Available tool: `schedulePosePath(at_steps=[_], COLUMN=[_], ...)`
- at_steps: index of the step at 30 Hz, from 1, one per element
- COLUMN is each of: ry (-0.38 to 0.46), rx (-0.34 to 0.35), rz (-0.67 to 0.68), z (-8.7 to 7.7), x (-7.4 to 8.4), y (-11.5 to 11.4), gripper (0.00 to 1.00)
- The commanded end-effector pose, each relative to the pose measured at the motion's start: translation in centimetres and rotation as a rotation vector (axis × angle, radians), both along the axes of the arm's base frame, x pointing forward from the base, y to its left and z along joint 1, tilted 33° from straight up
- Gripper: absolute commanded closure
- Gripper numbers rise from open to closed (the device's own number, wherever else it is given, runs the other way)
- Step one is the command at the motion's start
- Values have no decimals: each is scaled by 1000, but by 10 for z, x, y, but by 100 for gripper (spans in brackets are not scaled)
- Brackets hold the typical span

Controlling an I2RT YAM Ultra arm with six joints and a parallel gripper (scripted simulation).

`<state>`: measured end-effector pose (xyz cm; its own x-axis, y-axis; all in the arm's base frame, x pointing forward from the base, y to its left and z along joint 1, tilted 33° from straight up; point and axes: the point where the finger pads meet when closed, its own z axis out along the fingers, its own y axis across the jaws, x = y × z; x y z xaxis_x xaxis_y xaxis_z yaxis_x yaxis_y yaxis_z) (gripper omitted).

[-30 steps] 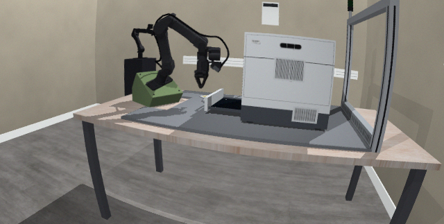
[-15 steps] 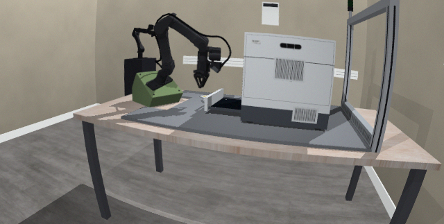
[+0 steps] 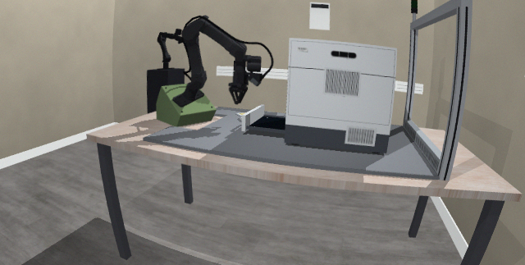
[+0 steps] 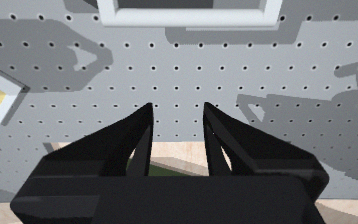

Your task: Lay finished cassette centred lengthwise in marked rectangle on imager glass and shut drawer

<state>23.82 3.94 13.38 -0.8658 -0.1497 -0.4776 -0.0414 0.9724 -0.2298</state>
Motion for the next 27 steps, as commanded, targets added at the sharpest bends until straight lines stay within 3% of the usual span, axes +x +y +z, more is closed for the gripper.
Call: schedulePosePath(at_steps=[1, 24, 27], ry=[-24, -24, -1], rx=[20, 20, -52], rz=[8, 8, 100], z=[11, 11, -2], x=[4, 4, 4], y=[7, 7, 19], gripper=[65, 65, 65])
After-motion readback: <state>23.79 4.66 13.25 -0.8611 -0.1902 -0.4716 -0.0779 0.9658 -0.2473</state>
